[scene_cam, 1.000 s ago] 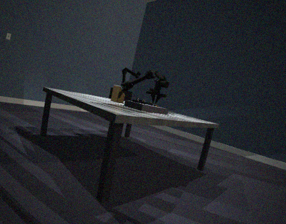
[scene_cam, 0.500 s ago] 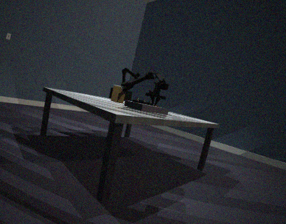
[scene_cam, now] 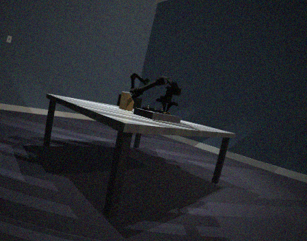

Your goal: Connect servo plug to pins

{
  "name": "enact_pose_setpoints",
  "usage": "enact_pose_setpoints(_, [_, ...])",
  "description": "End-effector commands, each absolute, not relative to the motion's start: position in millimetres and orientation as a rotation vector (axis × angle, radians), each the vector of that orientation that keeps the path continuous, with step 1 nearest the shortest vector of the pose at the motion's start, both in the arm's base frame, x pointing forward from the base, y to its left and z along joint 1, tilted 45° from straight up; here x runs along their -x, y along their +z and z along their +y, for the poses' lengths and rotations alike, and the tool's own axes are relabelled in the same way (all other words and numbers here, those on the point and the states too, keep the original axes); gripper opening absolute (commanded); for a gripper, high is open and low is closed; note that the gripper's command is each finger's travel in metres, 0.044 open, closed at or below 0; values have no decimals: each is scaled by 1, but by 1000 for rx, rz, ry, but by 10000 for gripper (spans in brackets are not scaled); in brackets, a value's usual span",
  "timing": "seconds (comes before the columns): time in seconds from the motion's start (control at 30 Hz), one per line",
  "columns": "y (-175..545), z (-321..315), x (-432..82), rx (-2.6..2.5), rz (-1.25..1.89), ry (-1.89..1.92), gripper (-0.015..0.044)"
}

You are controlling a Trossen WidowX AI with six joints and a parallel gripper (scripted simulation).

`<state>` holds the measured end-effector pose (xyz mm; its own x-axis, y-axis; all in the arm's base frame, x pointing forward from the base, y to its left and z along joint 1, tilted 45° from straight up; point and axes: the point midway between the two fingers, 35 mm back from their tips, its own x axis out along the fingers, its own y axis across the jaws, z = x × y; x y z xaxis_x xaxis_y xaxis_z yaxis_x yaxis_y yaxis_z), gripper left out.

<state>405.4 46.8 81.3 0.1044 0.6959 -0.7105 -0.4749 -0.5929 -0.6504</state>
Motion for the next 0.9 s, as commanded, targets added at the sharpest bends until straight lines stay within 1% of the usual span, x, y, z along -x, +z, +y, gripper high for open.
enact_pose_setpoints(0.0, [100,26,-405,1491,-228,1630,0])
enact_pose_setpoints(0.1, [112,15,-402,1491,-228,1630,0])
enact_pose_setpoints(0.3, [112,14,-400,1465,-199,1626,0])
enact_pose_setpoints(0.87, [99,-2,-370,1030,256,1518,0])
